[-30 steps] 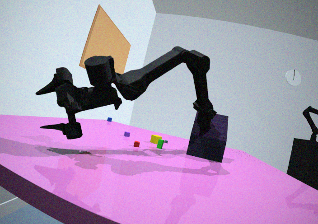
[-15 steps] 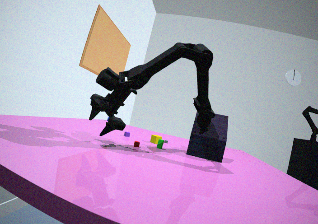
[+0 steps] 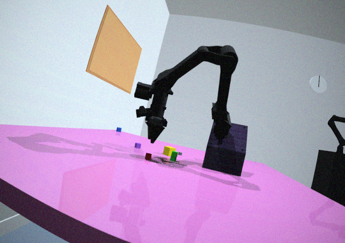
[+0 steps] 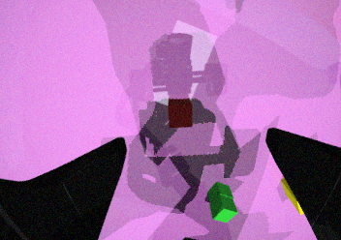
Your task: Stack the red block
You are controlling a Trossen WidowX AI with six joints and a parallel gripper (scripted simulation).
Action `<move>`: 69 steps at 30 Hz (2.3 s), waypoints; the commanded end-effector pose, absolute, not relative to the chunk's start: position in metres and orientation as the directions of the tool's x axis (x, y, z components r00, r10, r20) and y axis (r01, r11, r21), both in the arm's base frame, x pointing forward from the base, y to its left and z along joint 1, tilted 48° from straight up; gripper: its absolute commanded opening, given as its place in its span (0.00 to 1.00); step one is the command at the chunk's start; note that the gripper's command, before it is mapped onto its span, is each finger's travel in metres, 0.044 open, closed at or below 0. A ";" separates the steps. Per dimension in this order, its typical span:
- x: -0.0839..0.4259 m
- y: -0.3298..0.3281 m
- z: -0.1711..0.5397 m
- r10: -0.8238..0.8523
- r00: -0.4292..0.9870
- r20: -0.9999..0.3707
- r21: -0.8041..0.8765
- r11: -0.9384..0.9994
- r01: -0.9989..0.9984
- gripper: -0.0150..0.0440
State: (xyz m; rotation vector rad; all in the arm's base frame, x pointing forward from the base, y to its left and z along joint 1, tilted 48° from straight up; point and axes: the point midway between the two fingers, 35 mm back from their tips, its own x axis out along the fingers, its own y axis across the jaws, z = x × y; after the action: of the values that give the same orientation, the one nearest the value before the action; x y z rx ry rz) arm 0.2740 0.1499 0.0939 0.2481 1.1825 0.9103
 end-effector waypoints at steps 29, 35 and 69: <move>0.271 0.191 0.062 0.742 0.063 -0.668 0.646 0.619 -0.447 1.00; 0.271 0.198 0.056 0.742 0.063 -0.667 0.646 0.619 -0.447 1.00; 0.271 0.201 0.053 0.743 0.063 -0.667 0.647 0.618 -0.447 0.39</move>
State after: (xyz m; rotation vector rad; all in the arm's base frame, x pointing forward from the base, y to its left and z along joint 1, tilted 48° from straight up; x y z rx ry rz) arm 0.2707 0.2015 0.0542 0.3020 1.2022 0.9247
